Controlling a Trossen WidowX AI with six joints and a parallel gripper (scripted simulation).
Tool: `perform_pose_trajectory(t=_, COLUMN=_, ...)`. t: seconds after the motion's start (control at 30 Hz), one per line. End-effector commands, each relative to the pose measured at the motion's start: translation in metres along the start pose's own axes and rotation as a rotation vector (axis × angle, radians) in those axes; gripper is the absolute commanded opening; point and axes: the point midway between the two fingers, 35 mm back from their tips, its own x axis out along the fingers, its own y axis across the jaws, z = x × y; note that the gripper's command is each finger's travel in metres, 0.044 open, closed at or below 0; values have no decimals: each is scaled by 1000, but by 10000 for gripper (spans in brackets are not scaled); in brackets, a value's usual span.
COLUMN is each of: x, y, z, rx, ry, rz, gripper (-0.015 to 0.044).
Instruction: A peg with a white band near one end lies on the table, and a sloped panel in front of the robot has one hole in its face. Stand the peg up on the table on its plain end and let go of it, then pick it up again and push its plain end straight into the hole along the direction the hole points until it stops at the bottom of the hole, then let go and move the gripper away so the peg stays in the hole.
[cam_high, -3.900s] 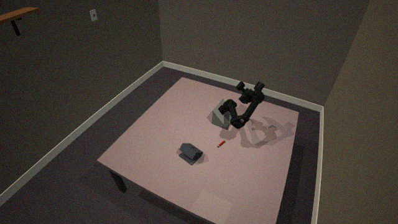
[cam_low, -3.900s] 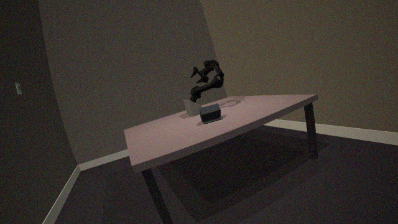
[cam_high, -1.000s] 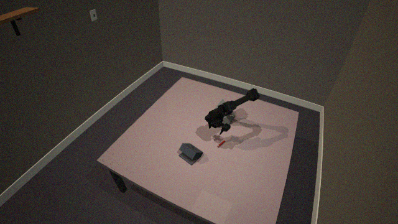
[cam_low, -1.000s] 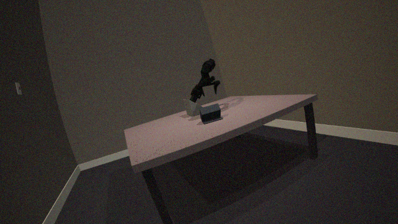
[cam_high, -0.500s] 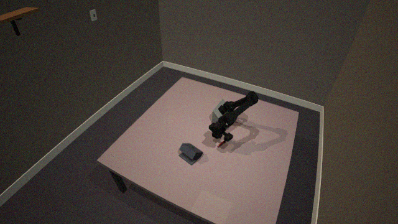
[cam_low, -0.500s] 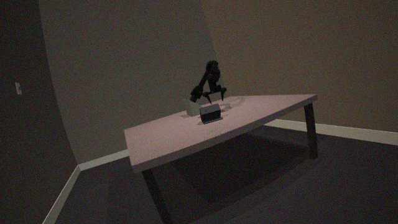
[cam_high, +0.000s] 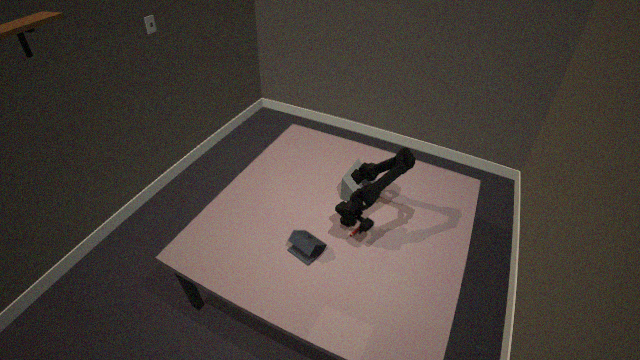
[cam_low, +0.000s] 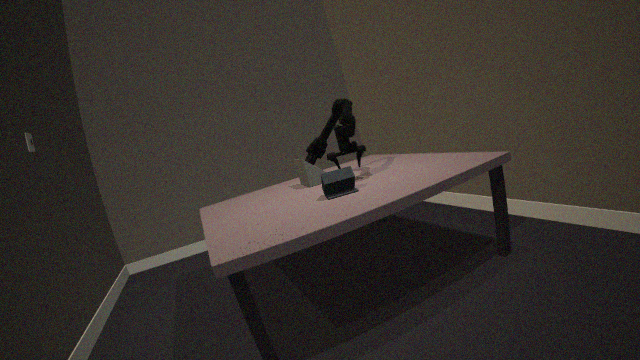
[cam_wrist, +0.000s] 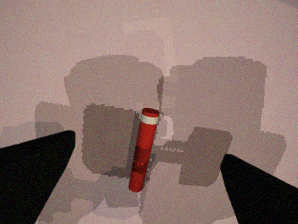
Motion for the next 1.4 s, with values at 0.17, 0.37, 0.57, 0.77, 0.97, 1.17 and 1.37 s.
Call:
perform_pose_trajectory(t=0.17, x=15, y=0, z=0, rx=7, ry=2, rz=4, gripper=440)
perform_pose_trajectory(t=0.37, x=25, y=0, z=-1, rx=8, ry=2, rz=5, gripper=440)
perform_pose_trajectory(t=0.57, x=35, y=0, z=-1, rx=9, ry=2, rz=6, gripper=440)
perform_pose_trajectory(t=0.77, x=44, y=1, z=-2, rx=10, ry=3, rz=8, gripper=440)
perform_pose_trajectory(t=0.97, x=51, y=1, z=-3, rx=10, ry=3, rz=10, gripper=440)
perform_pose_trajectory(t=1.17, x=51, y=1, z=-3, rx=10, ry=3, rz=10, gripper=282)
perform_pose_trajectory(t=1.37, x=51, y=1, z=-3, rx=10, ry=3, rz=10, gripper=125)
